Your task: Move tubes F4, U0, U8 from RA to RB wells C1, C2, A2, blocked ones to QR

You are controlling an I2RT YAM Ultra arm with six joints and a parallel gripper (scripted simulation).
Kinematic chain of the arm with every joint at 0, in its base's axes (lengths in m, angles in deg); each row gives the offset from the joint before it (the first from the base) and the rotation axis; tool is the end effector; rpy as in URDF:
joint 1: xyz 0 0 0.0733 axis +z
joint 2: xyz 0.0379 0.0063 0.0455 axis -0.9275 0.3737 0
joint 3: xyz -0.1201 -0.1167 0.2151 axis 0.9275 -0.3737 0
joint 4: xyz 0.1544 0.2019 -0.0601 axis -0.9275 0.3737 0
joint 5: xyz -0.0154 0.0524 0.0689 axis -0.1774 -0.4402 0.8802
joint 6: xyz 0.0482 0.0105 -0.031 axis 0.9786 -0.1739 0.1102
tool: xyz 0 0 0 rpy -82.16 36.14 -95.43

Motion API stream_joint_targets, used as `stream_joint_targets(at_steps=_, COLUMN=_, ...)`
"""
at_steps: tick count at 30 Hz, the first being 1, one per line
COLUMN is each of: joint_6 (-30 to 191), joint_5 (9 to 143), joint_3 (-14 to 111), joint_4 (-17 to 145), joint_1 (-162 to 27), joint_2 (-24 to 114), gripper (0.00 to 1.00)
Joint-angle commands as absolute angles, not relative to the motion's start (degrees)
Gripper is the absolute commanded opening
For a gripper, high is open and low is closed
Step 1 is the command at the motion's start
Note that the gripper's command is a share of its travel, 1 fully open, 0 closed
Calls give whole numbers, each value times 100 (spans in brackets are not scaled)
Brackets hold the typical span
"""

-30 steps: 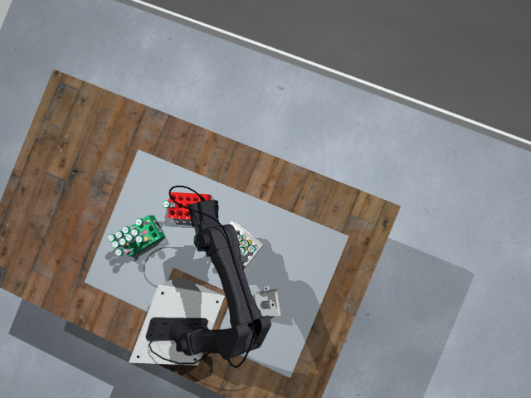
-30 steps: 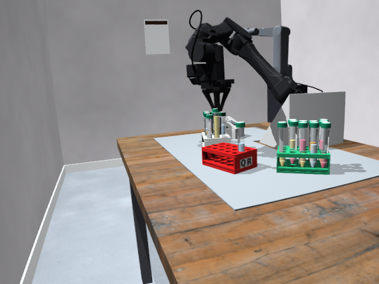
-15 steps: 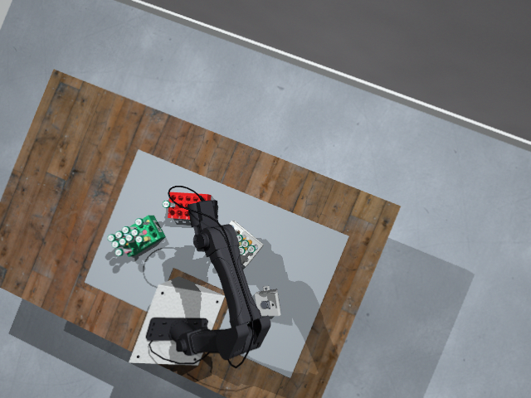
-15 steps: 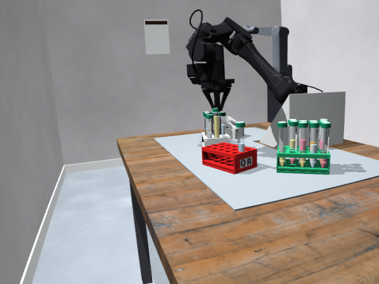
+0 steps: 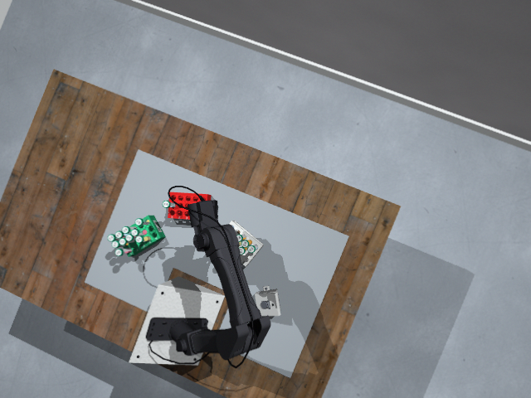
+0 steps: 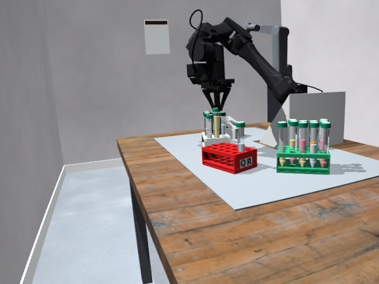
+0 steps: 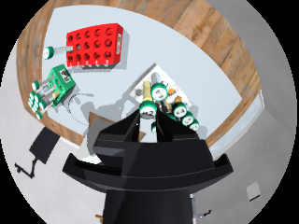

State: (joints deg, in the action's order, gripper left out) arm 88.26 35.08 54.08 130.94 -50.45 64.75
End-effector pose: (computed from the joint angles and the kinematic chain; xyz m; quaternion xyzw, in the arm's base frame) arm 0.3307 0.0769 0.1512 0.1559 -0.9054 0.3791 0.1105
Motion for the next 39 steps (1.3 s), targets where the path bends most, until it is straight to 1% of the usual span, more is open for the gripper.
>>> stream_joint_targets(at_steps=1, joint_6=8869, joint_5=3593, joint_3=5332, joint_4=13185, joint_1=-4839, joint_2=6325, gripper=0)
stream_joint_targets(at_steps=39, joint_6=8602, joint_5=3532, joint_3=5101, joint_4=12729, joint_1=-5017, joint_2=6319, gripper=0)
